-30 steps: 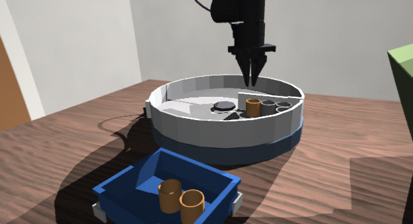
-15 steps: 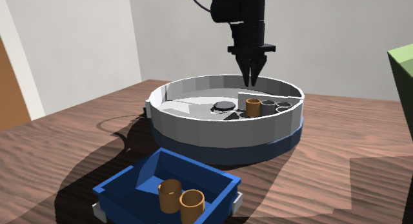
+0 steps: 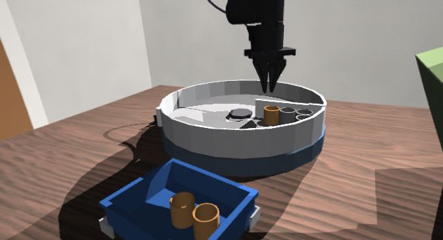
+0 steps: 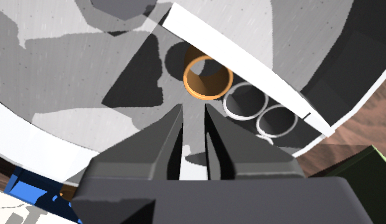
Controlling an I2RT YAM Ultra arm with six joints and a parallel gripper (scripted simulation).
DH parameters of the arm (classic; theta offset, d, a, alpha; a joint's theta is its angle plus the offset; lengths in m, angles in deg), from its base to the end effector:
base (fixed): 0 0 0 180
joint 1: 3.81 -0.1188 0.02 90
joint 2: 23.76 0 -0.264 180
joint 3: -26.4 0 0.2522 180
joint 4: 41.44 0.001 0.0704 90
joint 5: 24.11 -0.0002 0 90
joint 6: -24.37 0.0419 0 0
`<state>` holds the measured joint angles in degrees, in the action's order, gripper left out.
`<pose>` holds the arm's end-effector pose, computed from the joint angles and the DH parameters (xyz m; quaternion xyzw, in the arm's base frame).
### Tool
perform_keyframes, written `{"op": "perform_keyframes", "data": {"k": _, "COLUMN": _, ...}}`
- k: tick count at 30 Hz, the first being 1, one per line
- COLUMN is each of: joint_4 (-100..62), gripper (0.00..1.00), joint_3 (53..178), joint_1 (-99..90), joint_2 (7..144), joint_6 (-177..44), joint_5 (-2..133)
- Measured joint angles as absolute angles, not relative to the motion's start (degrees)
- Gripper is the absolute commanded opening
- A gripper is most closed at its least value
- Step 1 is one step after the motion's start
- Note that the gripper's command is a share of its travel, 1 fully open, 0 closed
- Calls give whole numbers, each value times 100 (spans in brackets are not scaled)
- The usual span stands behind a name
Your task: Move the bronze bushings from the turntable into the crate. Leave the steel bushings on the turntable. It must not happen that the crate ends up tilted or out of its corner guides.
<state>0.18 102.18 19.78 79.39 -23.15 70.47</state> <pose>0.3170 -0.1337 0.1552 0.5295 0.8276 0.0687 0.1733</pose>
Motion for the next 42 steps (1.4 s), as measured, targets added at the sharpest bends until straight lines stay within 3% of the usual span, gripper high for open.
{"op": "perform_keyframes", "data": {"k": 42, "joint_4": 68, "gripper": 15, "joint_3": 10303, "joint_1": 1967, "joint_2": 7994, "joint_6": -2315, "joint_5": 7047}}
